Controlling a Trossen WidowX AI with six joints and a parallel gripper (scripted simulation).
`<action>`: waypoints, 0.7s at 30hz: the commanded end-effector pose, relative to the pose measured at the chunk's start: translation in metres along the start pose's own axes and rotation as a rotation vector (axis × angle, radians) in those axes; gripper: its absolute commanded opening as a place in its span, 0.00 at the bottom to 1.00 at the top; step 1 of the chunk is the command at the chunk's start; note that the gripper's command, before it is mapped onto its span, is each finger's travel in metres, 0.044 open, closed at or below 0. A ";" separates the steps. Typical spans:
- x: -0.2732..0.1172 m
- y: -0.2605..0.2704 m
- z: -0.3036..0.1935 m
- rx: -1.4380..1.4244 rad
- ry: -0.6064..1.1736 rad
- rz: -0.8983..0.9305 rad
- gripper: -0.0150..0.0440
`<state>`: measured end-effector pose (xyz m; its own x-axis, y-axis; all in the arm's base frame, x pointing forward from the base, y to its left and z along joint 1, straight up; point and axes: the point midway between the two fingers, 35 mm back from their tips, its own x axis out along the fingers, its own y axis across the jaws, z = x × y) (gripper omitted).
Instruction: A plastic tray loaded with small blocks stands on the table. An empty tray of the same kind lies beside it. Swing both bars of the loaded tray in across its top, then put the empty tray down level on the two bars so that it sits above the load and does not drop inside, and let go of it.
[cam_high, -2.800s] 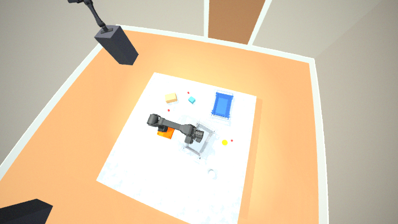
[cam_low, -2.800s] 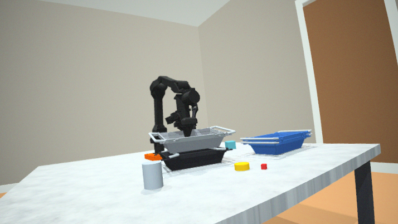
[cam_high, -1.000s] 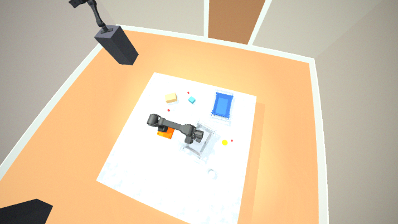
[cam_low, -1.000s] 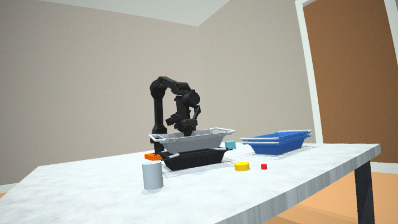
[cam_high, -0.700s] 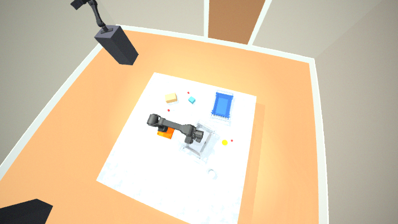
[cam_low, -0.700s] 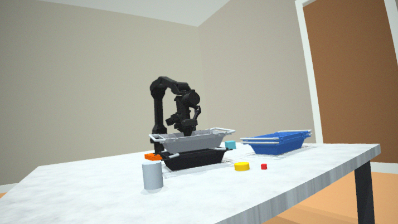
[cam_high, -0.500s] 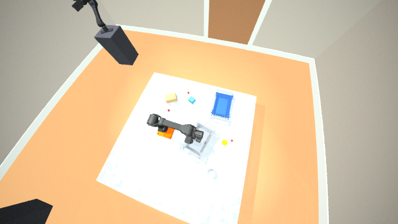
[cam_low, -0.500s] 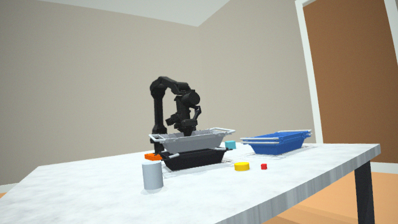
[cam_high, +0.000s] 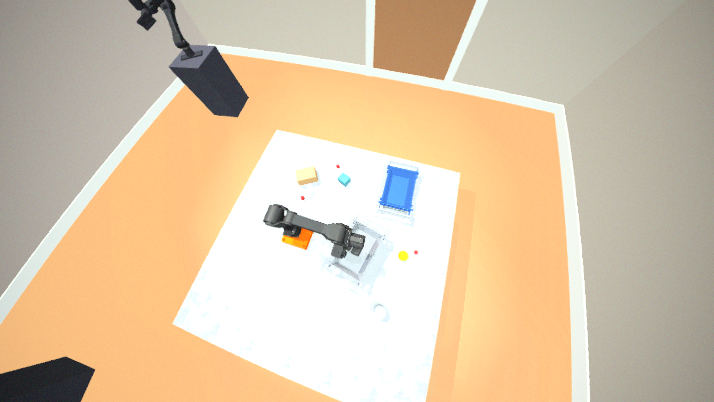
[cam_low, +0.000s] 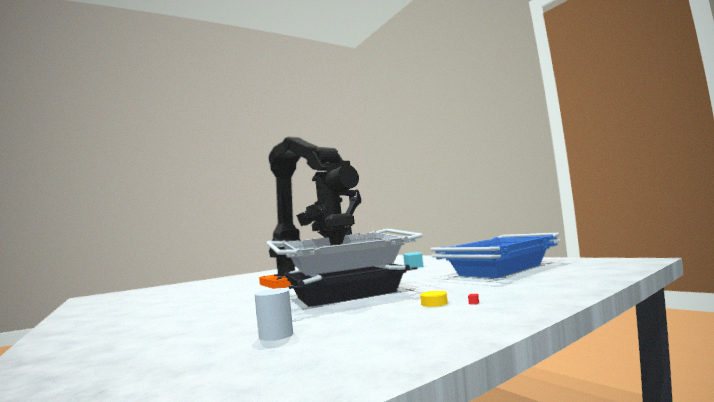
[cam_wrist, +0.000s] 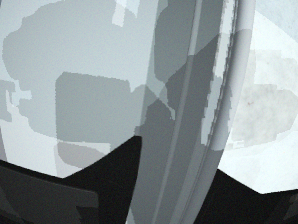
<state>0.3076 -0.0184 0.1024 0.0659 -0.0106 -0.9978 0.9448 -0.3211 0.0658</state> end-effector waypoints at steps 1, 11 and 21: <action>0.006 -0.007 0.001 0.004 -0.001 -0.036 0.25; 0.006 -0.007 0.001 0.004 -0.001 -0.036 0.25; 0.006 -0.007 0.001 0.004 -0.001 -0.036 0.28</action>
<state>0.3076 -0.0184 0.1023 0.0660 -0.0105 -0.9978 0.9448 -0.3211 0.0659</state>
